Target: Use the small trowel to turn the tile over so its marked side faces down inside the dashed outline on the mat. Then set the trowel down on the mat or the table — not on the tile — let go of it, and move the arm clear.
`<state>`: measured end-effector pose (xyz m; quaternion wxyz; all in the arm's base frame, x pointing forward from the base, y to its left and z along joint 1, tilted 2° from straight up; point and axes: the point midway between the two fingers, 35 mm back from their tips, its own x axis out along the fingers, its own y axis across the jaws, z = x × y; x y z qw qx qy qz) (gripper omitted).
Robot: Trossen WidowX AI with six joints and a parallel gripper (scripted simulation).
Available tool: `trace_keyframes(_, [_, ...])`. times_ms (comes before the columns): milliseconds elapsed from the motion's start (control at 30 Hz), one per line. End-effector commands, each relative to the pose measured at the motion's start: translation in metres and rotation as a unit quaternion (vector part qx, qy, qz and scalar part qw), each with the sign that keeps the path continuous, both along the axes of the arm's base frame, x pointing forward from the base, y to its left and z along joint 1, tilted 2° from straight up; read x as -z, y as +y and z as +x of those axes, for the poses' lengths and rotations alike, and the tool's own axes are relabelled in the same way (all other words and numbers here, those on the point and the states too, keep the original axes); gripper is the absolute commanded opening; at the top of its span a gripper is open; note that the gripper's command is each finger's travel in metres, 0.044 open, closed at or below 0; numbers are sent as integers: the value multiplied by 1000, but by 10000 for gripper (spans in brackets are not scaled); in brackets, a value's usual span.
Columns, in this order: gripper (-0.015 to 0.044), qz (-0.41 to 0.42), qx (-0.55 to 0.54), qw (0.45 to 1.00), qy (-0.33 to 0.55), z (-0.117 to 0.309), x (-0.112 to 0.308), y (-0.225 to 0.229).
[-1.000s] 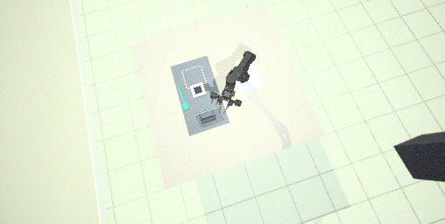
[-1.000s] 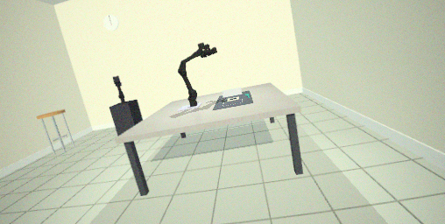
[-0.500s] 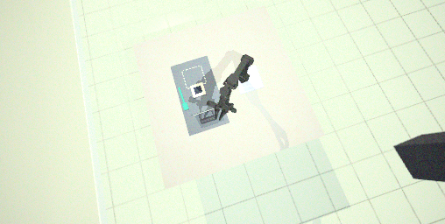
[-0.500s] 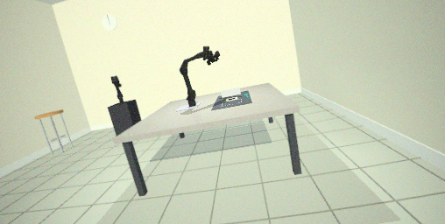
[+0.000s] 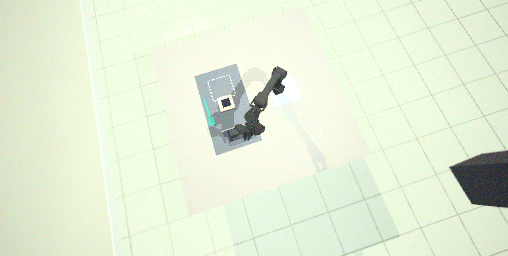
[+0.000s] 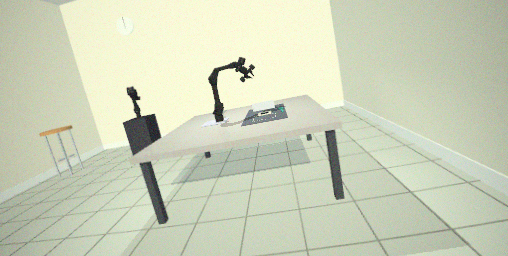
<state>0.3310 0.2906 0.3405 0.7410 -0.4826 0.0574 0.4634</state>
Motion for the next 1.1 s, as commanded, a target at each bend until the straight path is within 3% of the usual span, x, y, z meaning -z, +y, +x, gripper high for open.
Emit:
trace_keyframes(0, [100, -64, -28, 998, -6, 5, 24, -1])
trace_keyframes(533, [100, -276, -181, 944, -20, 7, 104, -13])
trace_keyframes(1067, [100, -421, -376, 825, -11, -4, 172, -35])
